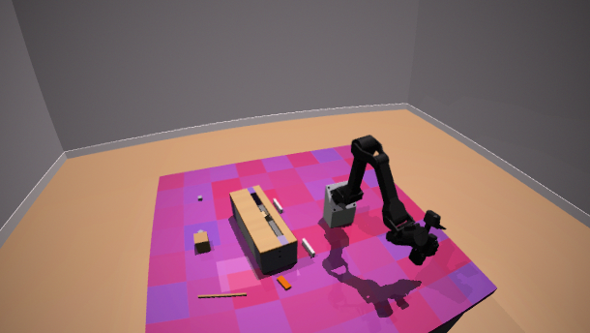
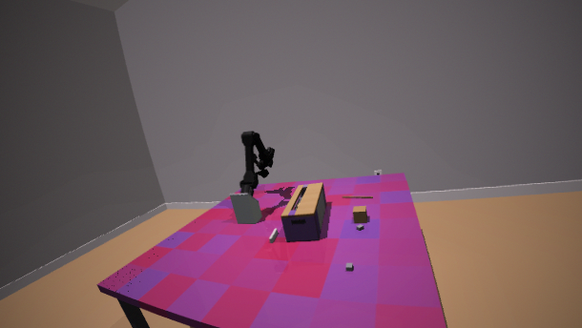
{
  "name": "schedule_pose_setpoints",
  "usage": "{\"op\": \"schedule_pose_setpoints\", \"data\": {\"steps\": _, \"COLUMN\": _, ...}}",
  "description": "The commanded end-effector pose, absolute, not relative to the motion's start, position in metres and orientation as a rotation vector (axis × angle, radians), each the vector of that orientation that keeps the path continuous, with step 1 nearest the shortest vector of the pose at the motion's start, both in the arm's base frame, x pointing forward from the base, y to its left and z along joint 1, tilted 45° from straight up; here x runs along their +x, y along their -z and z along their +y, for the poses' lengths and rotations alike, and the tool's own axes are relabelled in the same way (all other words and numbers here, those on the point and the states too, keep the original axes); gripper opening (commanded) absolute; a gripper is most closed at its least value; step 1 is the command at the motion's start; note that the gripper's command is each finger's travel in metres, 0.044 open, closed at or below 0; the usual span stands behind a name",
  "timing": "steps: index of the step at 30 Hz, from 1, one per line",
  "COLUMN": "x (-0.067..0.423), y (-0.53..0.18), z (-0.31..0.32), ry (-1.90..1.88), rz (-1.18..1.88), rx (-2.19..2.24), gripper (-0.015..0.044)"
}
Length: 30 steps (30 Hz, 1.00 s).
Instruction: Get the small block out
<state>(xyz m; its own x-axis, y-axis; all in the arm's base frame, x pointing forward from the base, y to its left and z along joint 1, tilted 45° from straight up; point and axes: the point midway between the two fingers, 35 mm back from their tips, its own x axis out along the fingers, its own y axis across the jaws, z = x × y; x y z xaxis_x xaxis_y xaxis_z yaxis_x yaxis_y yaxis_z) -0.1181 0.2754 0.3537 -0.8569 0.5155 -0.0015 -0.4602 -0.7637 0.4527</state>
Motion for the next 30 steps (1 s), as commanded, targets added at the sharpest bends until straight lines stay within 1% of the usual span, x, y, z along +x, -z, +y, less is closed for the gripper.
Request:
{"op": "schedule_pose_setpoints", "data": {"steps": 1, "x": -0.069, "y": -0.346, "z": 0.305, "ry": -2.353, "rz": 0.473, "rx": 0.136, "gripper": 0.04}}
{"op": "schedule_pose_setpoints", "data": {"steps": 8, "x": 0.02, "y": -0.328, "z": 0.331, "ry": -2.059, "rz": 0.324, "rx": 0.042, "gripper": 0.04}}
{"op": "schedule_pose_setpoints", "data": {"steps": 15, "x": 0.111, "y": -0.307, "z": 0.328, "ry": -1.78, "rz": 0.243, "rx": -0.085, "gripper": 0.04}}
{"op": "schedule_pose_setpoints", "data": {"steps": 23, "x": 0.201, "y": -0.282, "z": 0.298, "ry": -1.507, "rz": 0.214, "rx": -0.234, "gripper": 0.04}}
{"op": "schedule_pose_setpoints", "data": {"steps": 30, "x": 0.276, "y": -0.257, "z": 0.245, "ry": -1.266, "rz": 0.236, "rx": -0.382, "gripper": 0.04}}
